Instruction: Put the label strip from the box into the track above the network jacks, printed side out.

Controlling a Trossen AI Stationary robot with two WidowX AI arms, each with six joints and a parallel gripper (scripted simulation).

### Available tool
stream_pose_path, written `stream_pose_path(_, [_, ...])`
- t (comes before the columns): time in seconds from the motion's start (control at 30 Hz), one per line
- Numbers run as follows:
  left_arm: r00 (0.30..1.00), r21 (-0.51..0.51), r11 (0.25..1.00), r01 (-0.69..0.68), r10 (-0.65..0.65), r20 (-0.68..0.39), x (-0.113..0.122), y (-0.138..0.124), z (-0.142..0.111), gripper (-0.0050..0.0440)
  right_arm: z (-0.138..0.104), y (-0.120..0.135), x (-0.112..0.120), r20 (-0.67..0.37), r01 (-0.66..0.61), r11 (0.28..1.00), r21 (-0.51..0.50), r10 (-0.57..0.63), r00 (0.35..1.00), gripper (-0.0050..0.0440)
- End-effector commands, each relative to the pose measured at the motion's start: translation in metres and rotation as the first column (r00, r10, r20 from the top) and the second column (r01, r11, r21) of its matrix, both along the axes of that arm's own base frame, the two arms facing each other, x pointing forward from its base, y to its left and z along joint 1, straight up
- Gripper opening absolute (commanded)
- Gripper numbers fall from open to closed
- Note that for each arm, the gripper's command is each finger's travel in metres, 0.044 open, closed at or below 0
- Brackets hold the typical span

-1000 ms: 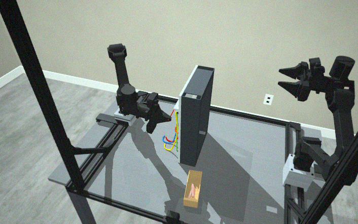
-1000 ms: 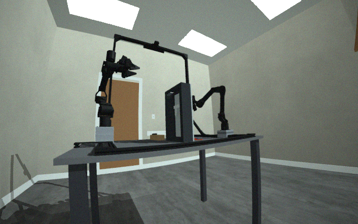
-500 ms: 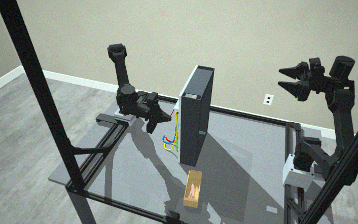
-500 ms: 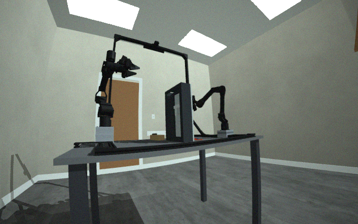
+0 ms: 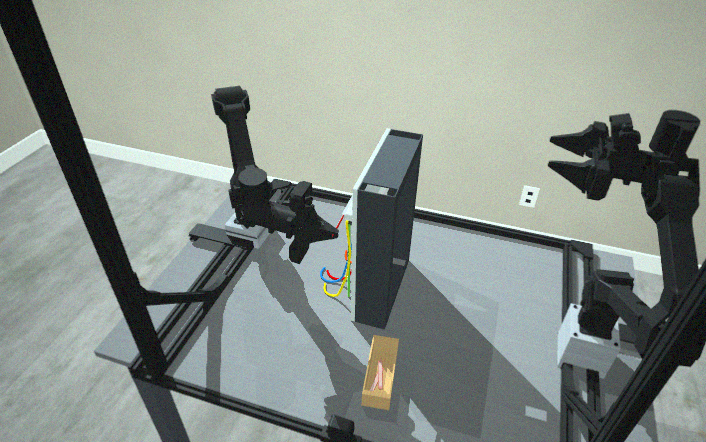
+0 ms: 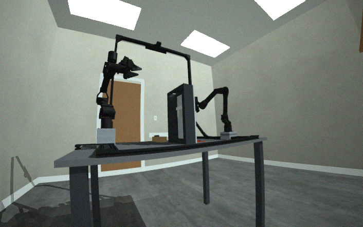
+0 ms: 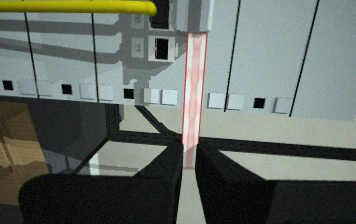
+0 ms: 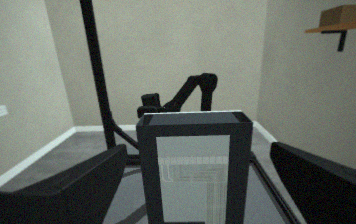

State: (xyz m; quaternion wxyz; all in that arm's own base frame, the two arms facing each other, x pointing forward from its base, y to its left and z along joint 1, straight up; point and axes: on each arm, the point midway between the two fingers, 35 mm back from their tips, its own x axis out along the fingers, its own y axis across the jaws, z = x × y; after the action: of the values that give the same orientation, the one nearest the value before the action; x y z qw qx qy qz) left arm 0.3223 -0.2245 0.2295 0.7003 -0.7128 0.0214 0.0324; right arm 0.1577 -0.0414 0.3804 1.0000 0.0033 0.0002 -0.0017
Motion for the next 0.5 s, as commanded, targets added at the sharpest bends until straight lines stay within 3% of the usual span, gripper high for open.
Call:
stream_pose_path(0.0, [1.000,0.001,1.000,0.000,0.000,0.001,0.0003,0.0007,-0.0005,-0.0050,0.0032,0.0019,-0.0004,0.001,-0.003,1.000,-0.013,0.003,1.000,0.0440])
stream_pose_path(0.47, [1.000,0.001,1.000,0.000,0.000,0.001,-0.0004,0.0017,-0.0026,-0.0050,0.0032,0.0019,-0.0004,0.001,-0.003,1.000,-0.013,0.003,1.000,0.0440])
